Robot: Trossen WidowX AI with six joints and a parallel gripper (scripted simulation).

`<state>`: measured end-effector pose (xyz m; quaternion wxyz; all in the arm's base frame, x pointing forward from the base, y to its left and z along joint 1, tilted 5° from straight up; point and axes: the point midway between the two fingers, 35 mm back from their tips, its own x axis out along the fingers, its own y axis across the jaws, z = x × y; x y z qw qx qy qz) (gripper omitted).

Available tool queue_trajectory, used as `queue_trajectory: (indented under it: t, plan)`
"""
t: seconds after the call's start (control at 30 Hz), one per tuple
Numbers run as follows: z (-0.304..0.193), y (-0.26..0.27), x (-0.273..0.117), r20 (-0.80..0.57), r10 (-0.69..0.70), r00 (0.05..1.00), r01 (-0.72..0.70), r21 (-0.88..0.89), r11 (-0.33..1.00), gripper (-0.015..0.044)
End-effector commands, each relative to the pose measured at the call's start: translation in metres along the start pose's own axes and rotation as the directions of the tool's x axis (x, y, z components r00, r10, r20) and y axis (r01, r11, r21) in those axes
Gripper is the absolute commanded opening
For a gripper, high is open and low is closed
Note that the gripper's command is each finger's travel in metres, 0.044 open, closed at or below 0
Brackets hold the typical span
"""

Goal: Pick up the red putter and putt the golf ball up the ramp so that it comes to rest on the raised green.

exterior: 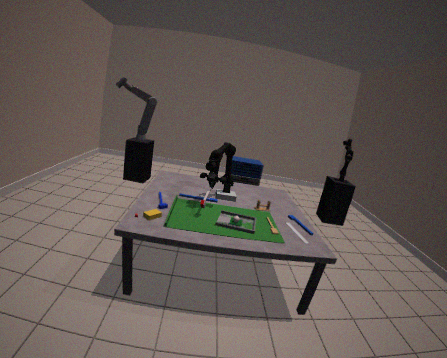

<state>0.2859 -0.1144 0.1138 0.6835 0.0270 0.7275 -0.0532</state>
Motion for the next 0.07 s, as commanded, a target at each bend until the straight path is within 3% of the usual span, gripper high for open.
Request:
queue_trajectory:
  t: [0.0,0.03]
  plan:
    - [0.0005,-0.0001,0.0,0.003,-0.001,1.0,0.001,0.0,1.0,0.0]
    - [0.0005,-0.0001,0.0,0.003,-0.001,1.0,0.001,0.0,1.0,0.0]
